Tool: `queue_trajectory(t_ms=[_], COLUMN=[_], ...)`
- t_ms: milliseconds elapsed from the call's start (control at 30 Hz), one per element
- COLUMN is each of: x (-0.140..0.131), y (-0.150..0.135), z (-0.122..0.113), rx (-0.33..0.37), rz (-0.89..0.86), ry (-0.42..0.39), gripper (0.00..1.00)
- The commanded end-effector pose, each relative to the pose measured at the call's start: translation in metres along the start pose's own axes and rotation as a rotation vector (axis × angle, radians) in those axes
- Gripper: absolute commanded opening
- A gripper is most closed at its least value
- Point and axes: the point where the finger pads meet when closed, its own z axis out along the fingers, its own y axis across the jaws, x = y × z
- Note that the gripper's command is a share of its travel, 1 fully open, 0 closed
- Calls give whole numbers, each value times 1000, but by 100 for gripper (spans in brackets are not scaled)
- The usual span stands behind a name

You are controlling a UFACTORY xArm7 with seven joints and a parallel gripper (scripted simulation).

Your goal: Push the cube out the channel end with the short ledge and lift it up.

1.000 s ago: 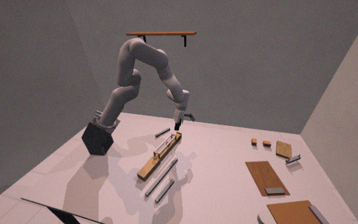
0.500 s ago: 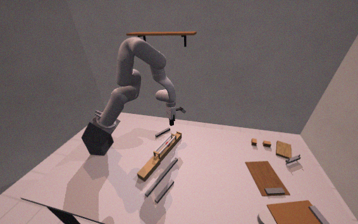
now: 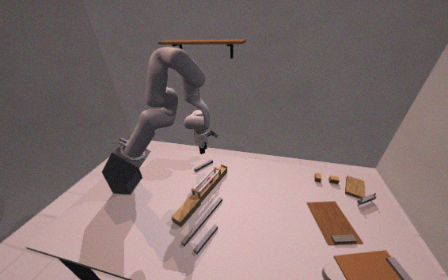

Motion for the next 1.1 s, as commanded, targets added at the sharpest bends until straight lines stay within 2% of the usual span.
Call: queue_trajectory(t_ms=[0,900,933,1067], x=[1,1,1,1], y=[-2,-2,-2,-2], z=[0,0,0,0], rx=[-1,-1,-1,-1], rz=[-3,-3,-3,-3], ry=[10,10,10,10], gripper=[0,0,38,38])
